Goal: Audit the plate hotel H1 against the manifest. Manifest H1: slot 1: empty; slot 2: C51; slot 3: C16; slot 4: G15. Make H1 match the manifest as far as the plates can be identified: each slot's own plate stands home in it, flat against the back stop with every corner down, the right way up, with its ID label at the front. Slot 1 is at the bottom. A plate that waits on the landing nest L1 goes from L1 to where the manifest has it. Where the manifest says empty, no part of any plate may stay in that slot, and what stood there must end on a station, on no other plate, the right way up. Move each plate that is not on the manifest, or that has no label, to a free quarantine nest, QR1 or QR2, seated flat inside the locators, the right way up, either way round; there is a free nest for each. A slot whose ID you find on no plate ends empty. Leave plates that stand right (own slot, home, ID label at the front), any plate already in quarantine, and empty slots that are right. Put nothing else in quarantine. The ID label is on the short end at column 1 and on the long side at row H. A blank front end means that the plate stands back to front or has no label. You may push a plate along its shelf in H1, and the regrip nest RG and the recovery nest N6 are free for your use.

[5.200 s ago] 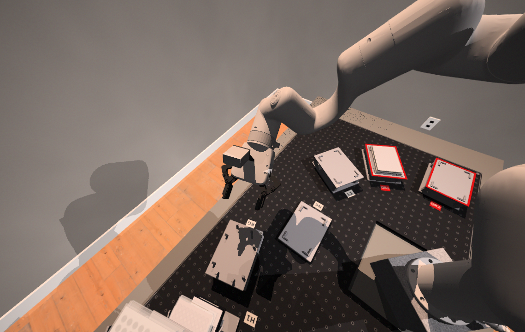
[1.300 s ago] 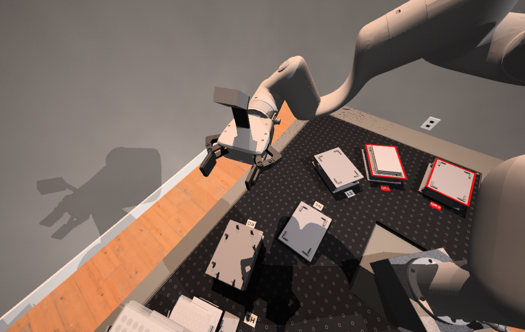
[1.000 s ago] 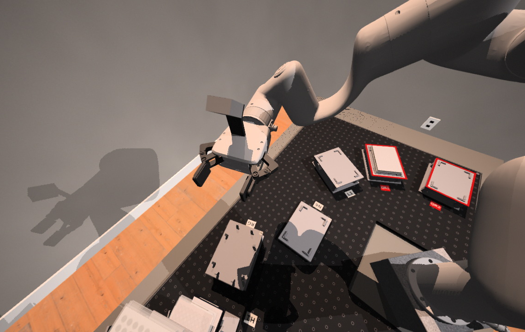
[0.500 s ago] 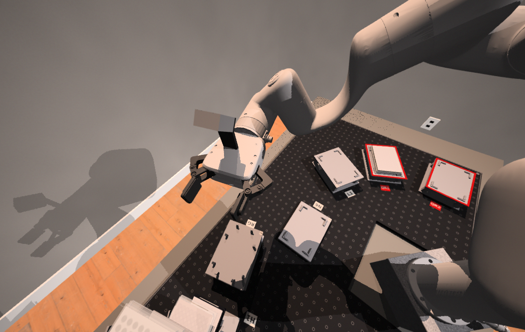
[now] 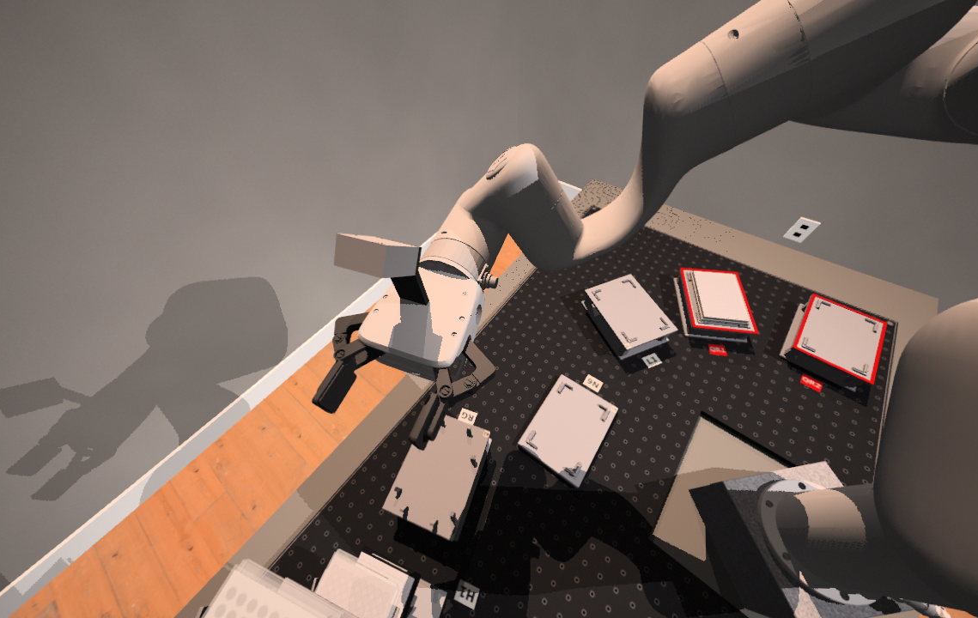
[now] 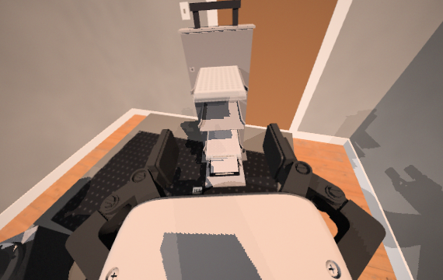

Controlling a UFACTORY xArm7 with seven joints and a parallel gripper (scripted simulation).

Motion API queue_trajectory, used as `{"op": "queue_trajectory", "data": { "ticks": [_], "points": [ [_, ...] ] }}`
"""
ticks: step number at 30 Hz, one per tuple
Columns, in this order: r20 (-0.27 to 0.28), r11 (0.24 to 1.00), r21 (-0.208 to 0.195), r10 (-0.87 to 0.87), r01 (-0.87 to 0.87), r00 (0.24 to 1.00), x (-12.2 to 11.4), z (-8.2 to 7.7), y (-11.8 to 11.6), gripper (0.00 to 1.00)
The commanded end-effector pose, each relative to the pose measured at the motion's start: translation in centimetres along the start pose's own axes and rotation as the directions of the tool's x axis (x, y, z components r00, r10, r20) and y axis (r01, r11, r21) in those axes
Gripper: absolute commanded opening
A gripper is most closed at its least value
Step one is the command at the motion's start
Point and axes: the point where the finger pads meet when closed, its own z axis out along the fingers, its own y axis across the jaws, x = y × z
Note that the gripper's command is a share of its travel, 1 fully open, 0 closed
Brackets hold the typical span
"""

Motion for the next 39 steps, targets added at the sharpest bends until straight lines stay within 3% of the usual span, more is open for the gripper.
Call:
{"op": "queue_trajectory", "data": {
  "ticks": [1, 10, 23, 39],
  "points": [
    [0.001, 1.000, 0.000, -0.004, 0.004, 1.000, 0.1, 1.0, 0.1, 1.00],
    [0.001, 1.000, 0.000, -0.004, 0.004, 1.000, 0.1, 2.8, 0.1, 1.00],
    [0.001, 1.000, 0.000, -0.004, 0.004, 1.000, 0.1, 2.8, 0.1, 1.00],
    [0.000, 1.000, 0.000, -0.004, 0.004, 1.000, 0.1, 5.1, 0.1, 1.00]
  ]
}}
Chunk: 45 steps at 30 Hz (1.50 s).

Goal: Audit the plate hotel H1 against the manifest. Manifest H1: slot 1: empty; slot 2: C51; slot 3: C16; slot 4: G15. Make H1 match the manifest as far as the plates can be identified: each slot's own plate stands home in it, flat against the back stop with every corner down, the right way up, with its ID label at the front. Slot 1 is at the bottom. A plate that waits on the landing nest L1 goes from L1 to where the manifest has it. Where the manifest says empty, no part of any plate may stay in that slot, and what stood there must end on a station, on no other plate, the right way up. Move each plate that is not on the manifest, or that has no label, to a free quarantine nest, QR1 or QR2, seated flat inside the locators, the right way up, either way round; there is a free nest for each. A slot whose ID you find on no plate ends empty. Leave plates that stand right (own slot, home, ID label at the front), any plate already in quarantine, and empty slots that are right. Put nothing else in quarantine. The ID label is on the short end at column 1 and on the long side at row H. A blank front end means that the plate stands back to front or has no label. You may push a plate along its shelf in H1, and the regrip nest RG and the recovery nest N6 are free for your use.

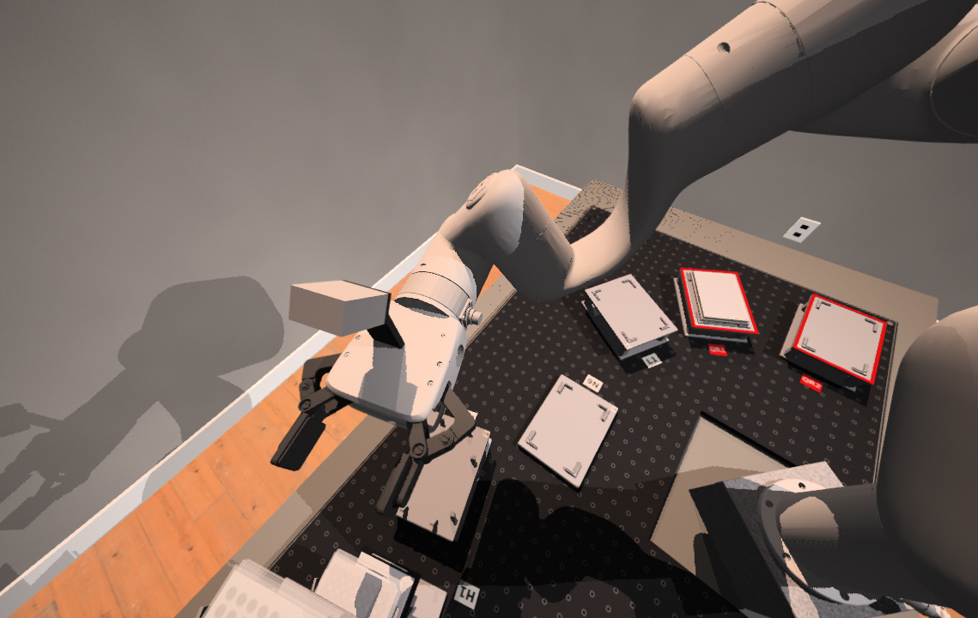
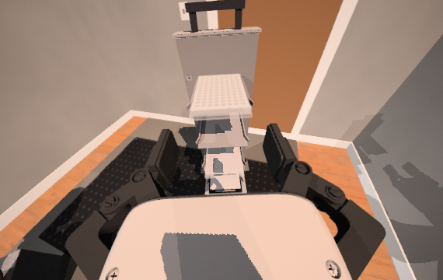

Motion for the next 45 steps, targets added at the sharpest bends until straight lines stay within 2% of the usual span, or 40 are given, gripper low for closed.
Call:
{"op": "queue_trajectory", "data": {
  "ticks": [1, 30, 45],
  "points": [
    [0.001, 1.000, -0.001, -0.003, 0.003, 1.000, 0.1, 0.4, 0.1, 1.00],
    [0.000, 1.000, -0.001, -0.003, 0.003, 1.000, 0.1, 4.9, 0.1, 1.00],
    [0.000, 1.000, -0.001, -0.003, 0.003, 1.000, 0.1, 5.3, 0.1, 1.00]
  ]
}}
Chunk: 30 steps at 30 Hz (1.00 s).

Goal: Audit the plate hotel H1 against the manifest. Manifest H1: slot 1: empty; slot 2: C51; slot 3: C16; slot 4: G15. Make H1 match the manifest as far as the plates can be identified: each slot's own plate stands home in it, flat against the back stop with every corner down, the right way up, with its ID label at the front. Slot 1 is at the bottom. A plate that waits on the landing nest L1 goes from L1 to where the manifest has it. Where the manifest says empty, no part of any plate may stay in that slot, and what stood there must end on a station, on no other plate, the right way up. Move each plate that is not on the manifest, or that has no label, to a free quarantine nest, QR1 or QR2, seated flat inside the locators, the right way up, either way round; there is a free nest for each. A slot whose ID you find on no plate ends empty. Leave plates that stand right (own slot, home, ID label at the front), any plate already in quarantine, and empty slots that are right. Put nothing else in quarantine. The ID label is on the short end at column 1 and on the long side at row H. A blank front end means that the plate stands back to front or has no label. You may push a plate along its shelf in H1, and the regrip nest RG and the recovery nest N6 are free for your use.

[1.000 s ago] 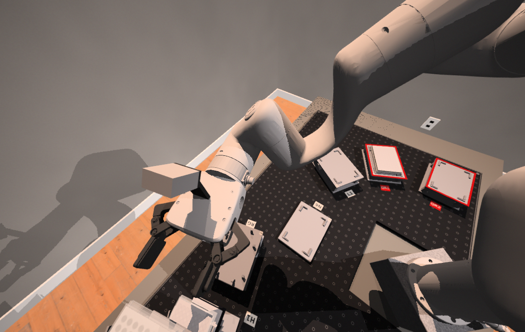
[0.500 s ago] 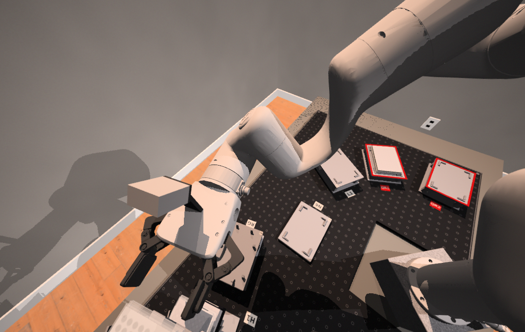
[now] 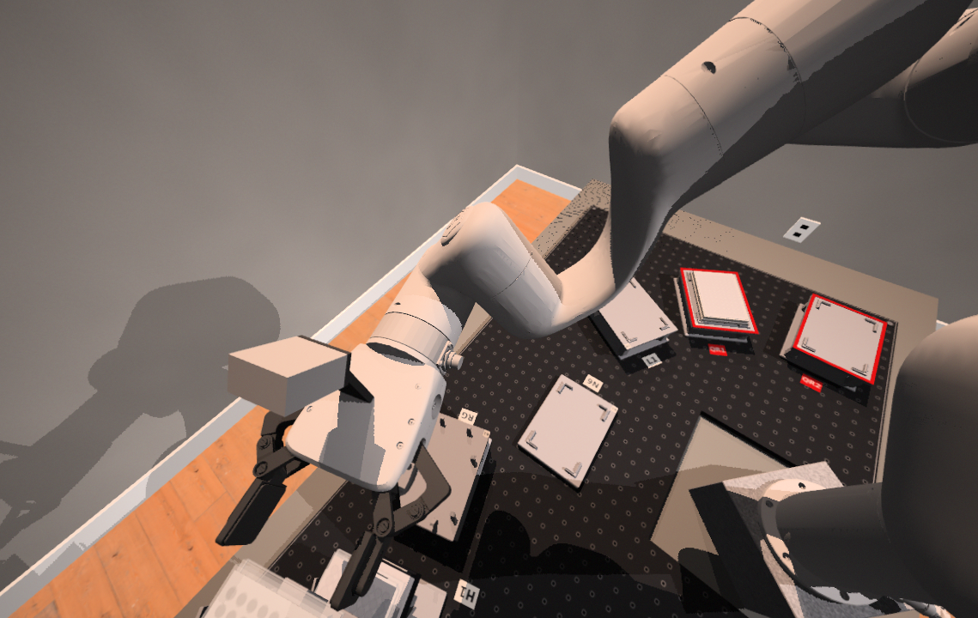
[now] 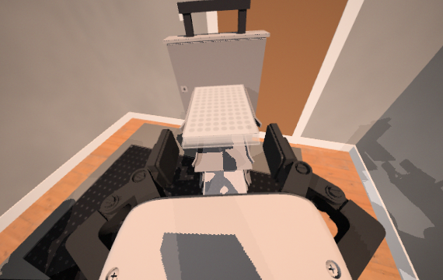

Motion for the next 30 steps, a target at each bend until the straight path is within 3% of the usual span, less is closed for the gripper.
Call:
{"op": "queue_trajectory", "data": {
  "ticks": [1, 30],
  "points": [
    [0.000, 1.000, 0.001, -0.004, 0.004, 1.000, 0.2, 0.3, 0.0, 1.00],
    [0.000, 1.000, 0.001, -0.004, 0.004, 1.000, 0.2, 2.0, 0.0, 1.00]
  ]
}}
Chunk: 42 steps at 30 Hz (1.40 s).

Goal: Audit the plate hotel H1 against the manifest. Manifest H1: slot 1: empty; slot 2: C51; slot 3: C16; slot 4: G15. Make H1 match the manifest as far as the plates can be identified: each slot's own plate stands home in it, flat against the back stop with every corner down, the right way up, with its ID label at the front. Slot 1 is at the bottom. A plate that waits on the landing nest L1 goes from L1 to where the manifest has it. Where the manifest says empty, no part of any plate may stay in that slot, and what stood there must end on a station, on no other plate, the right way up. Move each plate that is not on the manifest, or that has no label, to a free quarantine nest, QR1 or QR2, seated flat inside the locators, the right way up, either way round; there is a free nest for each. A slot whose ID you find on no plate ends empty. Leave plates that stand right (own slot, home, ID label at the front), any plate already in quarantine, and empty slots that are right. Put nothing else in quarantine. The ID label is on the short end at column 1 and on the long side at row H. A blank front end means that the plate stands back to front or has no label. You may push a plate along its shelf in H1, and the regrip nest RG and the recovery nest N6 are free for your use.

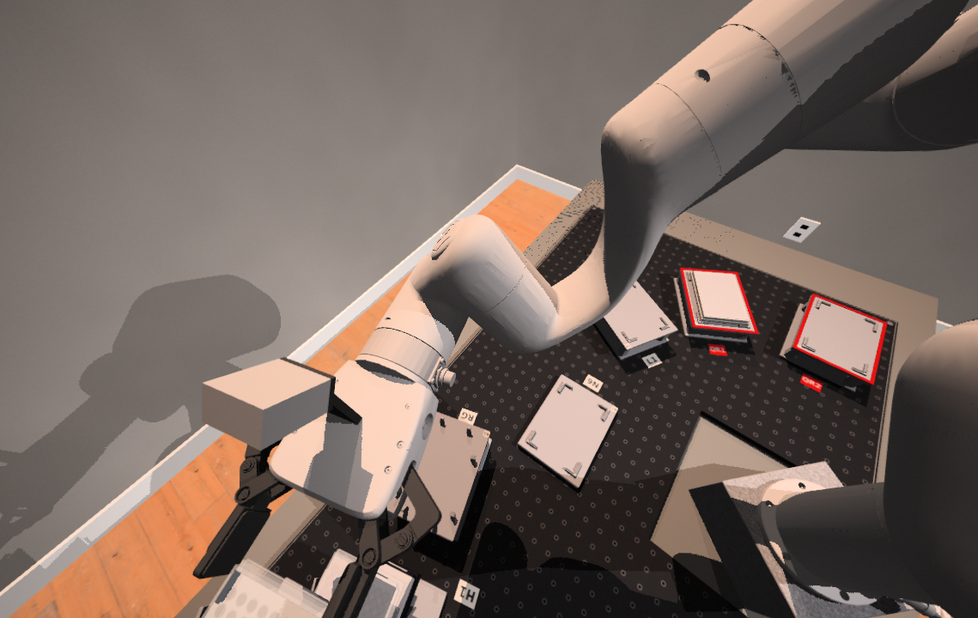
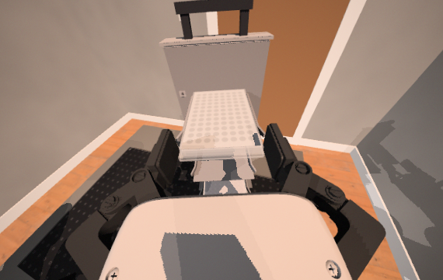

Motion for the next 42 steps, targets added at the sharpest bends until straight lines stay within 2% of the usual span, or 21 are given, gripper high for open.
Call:
{"op": "queue_trajectory", "data": {
  "ticks": [1, 15, 34, 35, 42],
  "points": [
    [0.000, 1.000, 0.001, -0.004, 0.004, 1.000, 0.16, 0.29, 0.04, 1.00],
    [0.000, 1.000, 0.001, -0.004, 0.004, 1.000, 0.16, 1.09, 0.04, 1.00],
    [0.000, 1.000, 0.000, -0.004, 0.004, 1.000, 0.16, 1.09, 0.04, 1.00],
    [0.000, 1.000, 0.001, -0.004, 0.004, 1.000, 0.16, 1.03, 0.04, 0.00],
    [0.000, 1.000, 0.001, -0.004, 0.004, 1.000, 0.16, 1.03, 0.04, 0.00]
  ]
}}
